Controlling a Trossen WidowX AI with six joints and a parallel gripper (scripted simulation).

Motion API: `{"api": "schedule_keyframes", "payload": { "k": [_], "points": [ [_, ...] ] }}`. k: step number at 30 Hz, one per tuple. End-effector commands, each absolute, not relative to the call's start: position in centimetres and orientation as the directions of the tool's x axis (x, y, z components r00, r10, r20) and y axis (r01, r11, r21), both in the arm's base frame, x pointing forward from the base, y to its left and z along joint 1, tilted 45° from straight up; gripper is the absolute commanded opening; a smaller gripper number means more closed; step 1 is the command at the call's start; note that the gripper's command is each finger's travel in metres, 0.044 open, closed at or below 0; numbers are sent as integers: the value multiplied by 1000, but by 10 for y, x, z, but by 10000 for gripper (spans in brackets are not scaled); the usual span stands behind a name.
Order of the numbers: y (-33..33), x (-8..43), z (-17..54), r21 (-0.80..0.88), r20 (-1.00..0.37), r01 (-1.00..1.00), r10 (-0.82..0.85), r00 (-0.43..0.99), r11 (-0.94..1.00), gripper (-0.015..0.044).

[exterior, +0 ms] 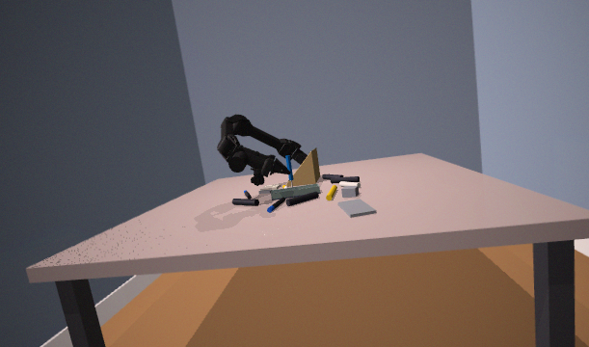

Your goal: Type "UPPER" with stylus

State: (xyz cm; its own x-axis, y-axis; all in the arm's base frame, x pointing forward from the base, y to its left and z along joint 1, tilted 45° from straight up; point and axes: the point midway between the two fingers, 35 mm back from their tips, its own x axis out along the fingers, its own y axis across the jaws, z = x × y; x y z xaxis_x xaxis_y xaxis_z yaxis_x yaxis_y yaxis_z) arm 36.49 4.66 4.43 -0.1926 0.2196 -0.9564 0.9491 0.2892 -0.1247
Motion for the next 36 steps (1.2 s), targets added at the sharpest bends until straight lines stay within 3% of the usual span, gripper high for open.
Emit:
{"api": "schedule_keyframes", "payload": {
  "k": [1,4,36],
  "points": [
    [45,365,42,-125,-957,947,216,-194,296,0],
    [44,367,40,-125,-957,947,216,-193,296,79],
    [35,369,32,-125,-957,947,215,-193,296,81]
  ]
}}
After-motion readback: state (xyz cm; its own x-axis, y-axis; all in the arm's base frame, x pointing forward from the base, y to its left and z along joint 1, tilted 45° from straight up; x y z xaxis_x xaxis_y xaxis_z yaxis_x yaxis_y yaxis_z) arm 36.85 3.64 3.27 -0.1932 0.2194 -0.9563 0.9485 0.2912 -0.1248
